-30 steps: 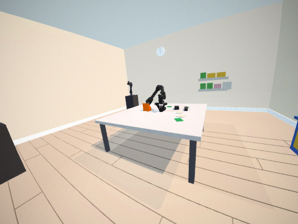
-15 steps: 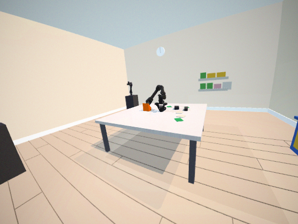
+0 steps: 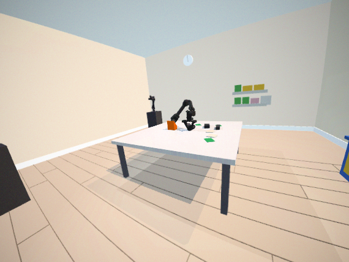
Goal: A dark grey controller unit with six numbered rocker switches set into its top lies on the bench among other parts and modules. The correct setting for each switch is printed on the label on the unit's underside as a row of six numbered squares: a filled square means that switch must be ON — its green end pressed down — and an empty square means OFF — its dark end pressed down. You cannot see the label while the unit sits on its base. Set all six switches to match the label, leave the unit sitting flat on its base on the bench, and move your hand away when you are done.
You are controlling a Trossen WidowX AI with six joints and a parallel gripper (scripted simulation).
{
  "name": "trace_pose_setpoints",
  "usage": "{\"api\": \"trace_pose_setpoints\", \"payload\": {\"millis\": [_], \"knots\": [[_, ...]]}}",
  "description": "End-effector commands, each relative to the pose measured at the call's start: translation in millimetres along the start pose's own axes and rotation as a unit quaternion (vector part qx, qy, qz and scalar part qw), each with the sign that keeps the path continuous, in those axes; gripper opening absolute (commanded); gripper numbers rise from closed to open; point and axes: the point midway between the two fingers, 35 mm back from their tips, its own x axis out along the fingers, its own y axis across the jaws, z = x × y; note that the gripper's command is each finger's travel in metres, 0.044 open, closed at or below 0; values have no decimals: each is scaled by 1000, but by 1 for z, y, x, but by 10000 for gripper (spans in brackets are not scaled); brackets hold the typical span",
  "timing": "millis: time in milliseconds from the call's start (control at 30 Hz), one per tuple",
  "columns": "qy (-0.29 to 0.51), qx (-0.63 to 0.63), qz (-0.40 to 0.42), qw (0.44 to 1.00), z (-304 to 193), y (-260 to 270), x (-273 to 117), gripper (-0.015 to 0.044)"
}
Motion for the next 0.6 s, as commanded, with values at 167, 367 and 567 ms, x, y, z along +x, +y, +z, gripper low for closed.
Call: {"api": "trace_pose_setpoints", "payload": {"millis": [167, 367, 567], "knots": [[-9, -5, -5, 1000, 12, -9, 1, 0], [-9, -5, -5, 1000, 17, -12, 0, 0], [-9, -5, -5, 1000, 21, -16, 0, 0]]}}
